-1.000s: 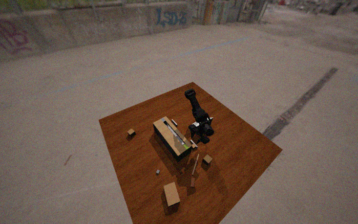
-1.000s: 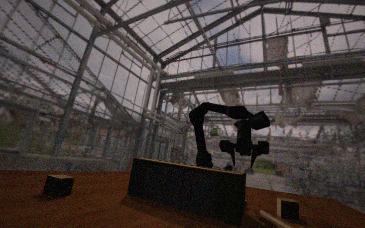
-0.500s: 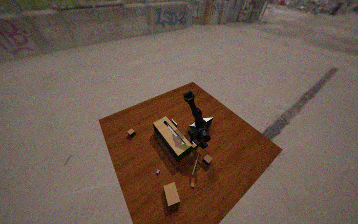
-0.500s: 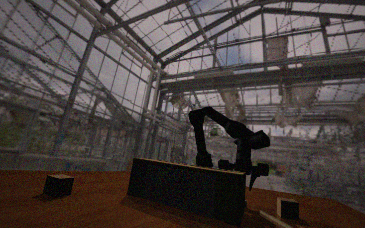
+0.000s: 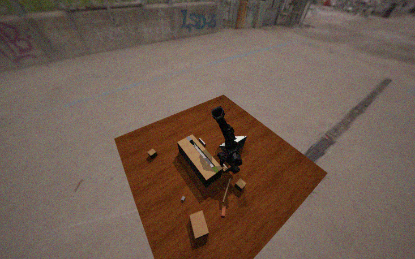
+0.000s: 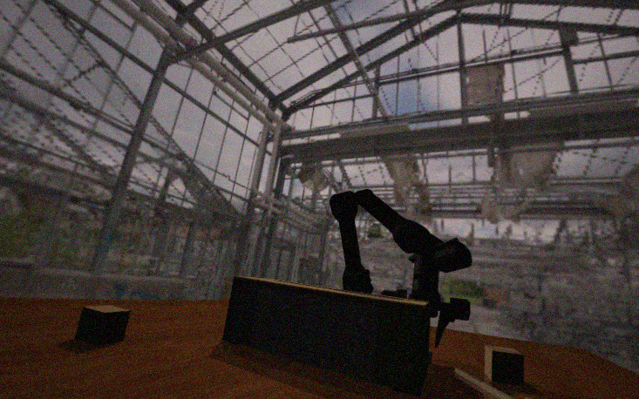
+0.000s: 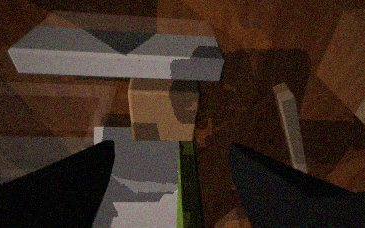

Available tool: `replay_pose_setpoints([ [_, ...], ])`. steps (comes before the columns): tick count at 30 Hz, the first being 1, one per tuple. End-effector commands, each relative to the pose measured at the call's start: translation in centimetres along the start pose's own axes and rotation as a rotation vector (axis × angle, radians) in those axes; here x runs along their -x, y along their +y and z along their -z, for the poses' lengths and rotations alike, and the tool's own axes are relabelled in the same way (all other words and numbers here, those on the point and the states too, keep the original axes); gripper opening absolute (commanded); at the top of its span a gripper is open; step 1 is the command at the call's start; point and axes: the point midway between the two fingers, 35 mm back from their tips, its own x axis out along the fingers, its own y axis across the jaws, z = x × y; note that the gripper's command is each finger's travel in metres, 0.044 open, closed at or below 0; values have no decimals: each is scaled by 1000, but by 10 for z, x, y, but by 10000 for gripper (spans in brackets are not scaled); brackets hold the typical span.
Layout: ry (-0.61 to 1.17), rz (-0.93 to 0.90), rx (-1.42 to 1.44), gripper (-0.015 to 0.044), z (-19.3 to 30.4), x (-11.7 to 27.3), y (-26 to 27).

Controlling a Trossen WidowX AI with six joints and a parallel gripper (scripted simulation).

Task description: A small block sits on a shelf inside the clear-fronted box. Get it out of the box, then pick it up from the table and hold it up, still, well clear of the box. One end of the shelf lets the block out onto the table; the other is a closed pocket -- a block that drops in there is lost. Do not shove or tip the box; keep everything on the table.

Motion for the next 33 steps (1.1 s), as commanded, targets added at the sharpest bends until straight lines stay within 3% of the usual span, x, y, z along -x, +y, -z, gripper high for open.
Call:
replay_pose_setpoints([
  [1,4,-4,5,285,-2,-6,1],
  [19,5,-7,5,285,-12,-29,5],
  [27,5,-7,5,75,-12,-29,5],
  [33,4,-5,4,0,-5,-16,3],
])
